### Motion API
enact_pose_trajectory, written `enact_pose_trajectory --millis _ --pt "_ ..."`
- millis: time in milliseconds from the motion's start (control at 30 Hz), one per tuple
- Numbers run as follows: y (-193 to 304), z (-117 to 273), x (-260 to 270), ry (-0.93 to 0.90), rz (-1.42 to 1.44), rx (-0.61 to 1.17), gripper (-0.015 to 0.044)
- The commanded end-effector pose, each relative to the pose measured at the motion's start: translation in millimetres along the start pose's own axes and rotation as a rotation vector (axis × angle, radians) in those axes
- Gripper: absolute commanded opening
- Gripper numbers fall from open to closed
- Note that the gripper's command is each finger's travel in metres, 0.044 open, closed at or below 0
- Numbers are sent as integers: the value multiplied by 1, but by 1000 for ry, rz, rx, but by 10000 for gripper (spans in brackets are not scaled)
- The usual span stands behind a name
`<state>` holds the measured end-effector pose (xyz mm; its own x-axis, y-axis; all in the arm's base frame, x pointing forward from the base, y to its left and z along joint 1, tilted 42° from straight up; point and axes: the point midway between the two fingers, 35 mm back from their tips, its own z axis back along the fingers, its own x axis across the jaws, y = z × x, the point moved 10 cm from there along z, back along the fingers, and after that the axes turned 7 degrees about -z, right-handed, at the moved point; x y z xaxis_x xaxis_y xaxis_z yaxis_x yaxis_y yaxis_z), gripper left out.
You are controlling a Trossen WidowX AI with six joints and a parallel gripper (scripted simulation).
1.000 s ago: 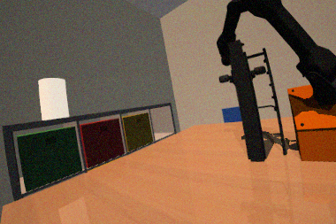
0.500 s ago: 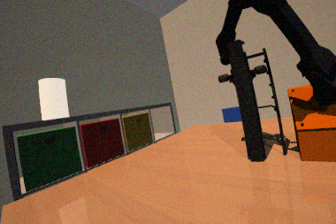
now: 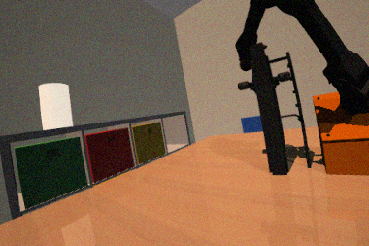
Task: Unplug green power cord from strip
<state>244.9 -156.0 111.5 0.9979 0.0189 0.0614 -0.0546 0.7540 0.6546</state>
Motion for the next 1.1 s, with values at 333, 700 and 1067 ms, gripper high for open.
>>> enact_pose_trajectory --millis 333,700,1067 --pt "1 -6 0 3 0 2 107" --pt "0 -6 0 3 0 2 0" --pt "-14 -5 3 3 -1 2 0"
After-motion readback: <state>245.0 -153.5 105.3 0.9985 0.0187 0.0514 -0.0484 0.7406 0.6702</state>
